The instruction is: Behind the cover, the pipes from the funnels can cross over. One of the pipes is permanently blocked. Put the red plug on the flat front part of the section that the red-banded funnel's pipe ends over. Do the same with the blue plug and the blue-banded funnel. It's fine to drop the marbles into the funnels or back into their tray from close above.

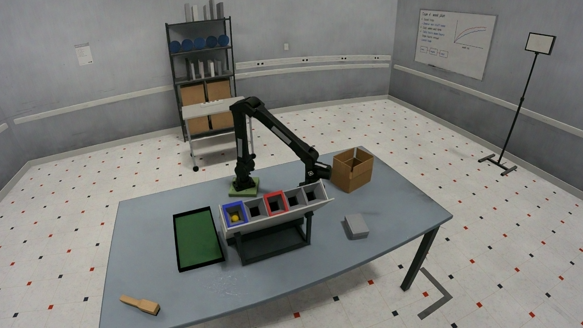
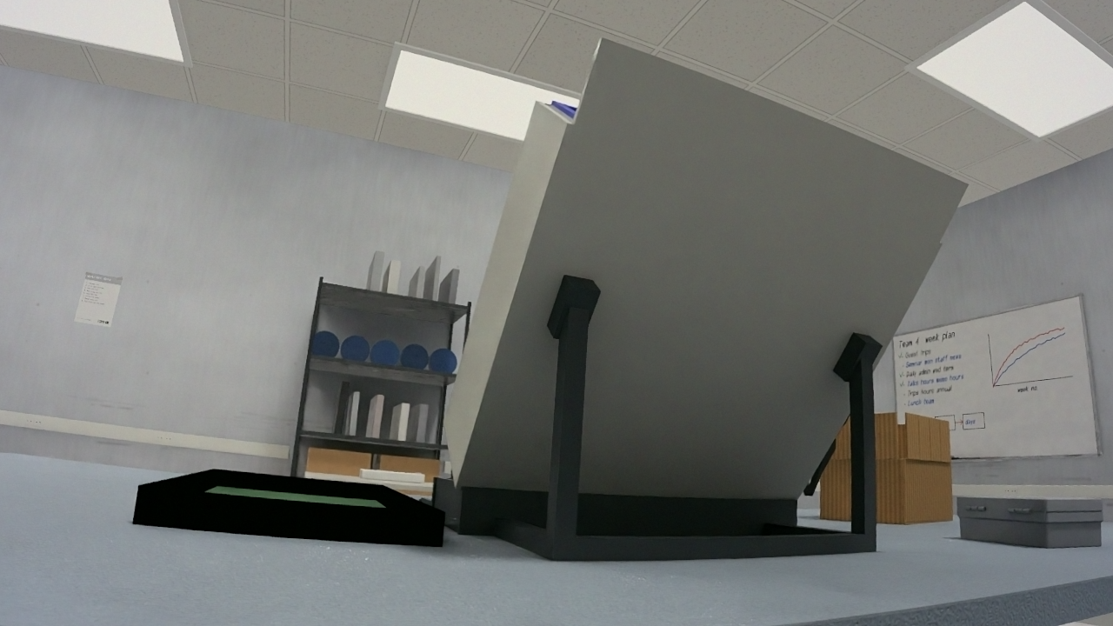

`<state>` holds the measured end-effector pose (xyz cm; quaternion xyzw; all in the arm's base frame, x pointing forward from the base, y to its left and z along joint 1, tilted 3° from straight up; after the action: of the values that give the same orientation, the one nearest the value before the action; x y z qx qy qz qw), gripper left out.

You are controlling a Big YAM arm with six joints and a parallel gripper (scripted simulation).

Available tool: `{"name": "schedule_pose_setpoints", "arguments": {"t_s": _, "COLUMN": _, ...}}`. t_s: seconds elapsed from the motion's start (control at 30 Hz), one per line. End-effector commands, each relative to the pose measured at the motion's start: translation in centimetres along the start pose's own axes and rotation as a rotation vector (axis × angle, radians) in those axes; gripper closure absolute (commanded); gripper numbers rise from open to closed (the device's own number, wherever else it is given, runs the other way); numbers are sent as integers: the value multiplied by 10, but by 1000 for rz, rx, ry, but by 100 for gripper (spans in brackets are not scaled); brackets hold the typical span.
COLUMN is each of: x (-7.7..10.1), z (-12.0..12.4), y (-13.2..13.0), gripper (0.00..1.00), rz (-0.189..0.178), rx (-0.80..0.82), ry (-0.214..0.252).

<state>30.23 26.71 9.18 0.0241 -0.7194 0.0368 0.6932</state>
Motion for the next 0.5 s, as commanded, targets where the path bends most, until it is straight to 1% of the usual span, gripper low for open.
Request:
{"name": "schedule_pose_setpoints", "arguments": {"t_s": 0.0, "x": -1, "z": -3, "y": -1, "gripper": 13, "rz": -8, "rx": -4, "ry": -17}}
{"name": "schedule_pose_setpoints", "arguments": {"t_s": 0.4, "x": -23, "z": -3, "y": -1, "gripper": 13, "rz": -7, "rx": -3, "ry": -15}}
{"name": "schedule_pose_setpoints", "arguments": {"t_s": 0.47, "x": -23, "z": -3, "y": -1, "gripper": 13, "rz": -7, "rx": -3, "ry": -15}}
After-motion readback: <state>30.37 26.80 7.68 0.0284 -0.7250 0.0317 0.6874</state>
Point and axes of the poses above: the point where the finger pads meet when closed, its own x axis back along the fingers, its own y axis across the jaws, z = x × y, the point moved 6 cm from there along x, back along the fingers, and after that the axes turned 8 degrees about x, right-handed, at the moved point
